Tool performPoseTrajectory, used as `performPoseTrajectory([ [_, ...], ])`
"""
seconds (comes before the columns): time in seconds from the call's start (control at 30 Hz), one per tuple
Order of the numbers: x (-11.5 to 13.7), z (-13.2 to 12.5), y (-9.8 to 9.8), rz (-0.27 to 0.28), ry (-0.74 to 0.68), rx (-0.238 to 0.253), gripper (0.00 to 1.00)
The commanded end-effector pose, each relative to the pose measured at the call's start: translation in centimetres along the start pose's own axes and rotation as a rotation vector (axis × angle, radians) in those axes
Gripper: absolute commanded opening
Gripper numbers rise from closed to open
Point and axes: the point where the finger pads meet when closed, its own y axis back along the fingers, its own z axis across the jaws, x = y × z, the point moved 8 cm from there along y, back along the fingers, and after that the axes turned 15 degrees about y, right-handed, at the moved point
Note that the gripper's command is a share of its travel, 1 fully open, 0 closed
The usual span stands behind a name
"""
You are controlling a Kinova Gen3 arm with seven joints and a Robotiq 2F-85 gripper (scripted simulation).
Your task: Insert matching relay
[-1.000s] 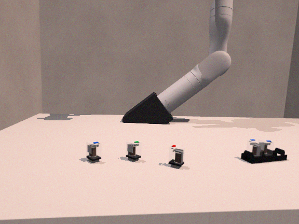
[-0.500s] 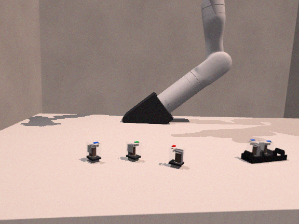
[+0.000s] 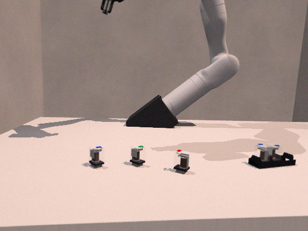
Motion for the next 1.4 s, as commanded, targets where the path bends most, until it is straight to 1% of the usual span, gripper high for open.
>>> performPoseTrajectory([
  [0.0,1.6,0.6,-3.8,0.000,0.005,0.053,0.00],
  [0.1,2.6,1.0,-6.3,0.000,-0.011,0.080,0.00],
  [0.17,2.6,1.0,-6.3,0.000,-0.011,0.080,0.00],
  [0.23,3.6,1.3,-9.1,-0.002,-0.031,0.110,0.00],
  [0.67,6.5,1.0,-20.2,-0.025,-0.116,0.219,0.00],
  [0.73,6.5,1.0,-20.2,-0.025,-0.116,0.219,0.00],
  [0.9,7.1,0.5,-23.6,-0.037,-0.145,0.251,0.00],
  [1.07,7.4,0.1,-25.8,-0.046,-0.164,0.271,0.00],
  [1.23,7.5,-0.1,-26.9,-0.052,-0.175,0.281,0.00],
  [1.37,7.5,-0.1,-27.1,-0.053,-0.177,0.283,0.00],
])
